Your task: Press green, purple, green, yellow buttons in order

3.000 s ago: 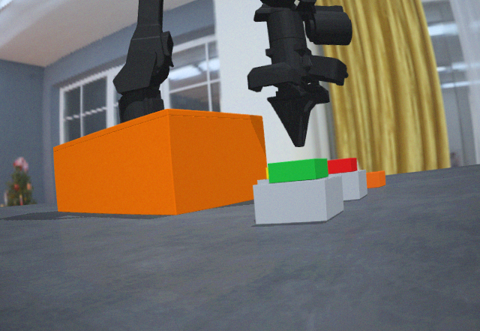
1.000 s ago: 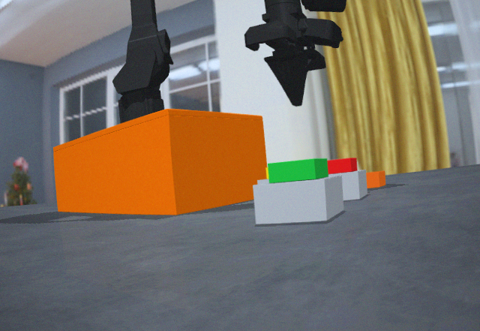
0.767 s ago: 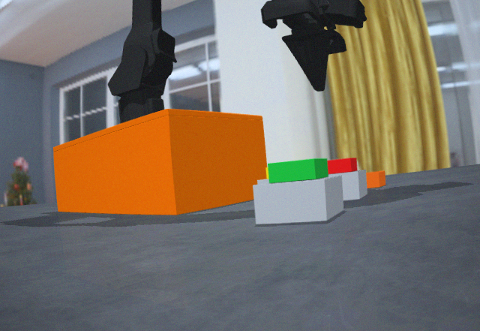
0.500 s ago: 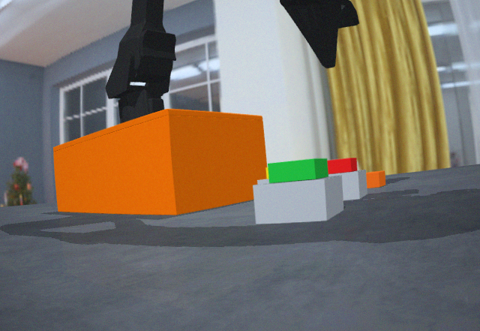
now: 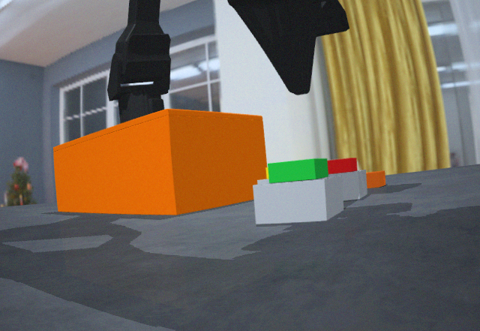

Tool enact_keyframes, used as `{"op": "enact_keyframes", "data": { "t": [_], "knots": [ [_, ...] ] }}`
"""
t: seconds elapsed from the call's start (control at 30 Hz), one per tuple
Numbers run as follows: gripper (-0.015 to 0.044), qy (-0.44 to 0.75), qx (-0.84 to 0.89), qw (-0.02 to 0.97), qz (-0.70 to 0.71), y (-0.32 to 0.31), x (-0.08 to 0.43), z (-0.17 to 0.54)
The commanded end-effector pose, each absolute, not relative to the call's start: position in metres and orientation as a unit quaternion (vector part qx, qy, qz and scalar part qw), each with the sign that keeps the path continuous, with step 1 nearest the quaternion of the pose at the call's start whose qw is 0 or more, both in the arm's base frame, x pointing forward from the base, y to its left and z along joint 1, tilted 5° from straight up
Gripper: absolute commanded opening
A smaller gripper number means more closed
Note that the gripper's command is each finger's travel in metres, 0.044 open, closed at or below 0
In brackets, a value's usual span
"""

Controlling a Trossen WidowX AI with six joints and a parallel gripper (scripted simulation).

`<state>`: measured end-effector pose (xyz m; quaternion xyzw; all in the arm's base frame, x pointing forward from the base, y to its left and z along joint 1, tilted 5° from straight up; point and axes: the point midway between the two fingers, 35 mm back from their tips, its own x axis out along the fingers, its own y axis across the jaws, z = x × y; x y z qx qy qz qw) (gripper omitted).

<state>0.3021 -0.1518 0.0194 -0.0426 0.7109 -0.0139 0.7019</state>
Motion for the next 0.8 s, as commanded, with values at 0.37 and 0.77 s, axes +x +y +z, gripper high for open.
{"op": "enact_keyframes", "data": {
  "t": [0.37, 0.77],
  "knots": [
    [0.002, 0.718, -0.042, 0.695, -0.01, -0.153, 0.295, -0.014],
    [0.002, 0.718, -0.042, 0.695, -0.01, -0.154, 0.294, -0.032]
  ]
}}
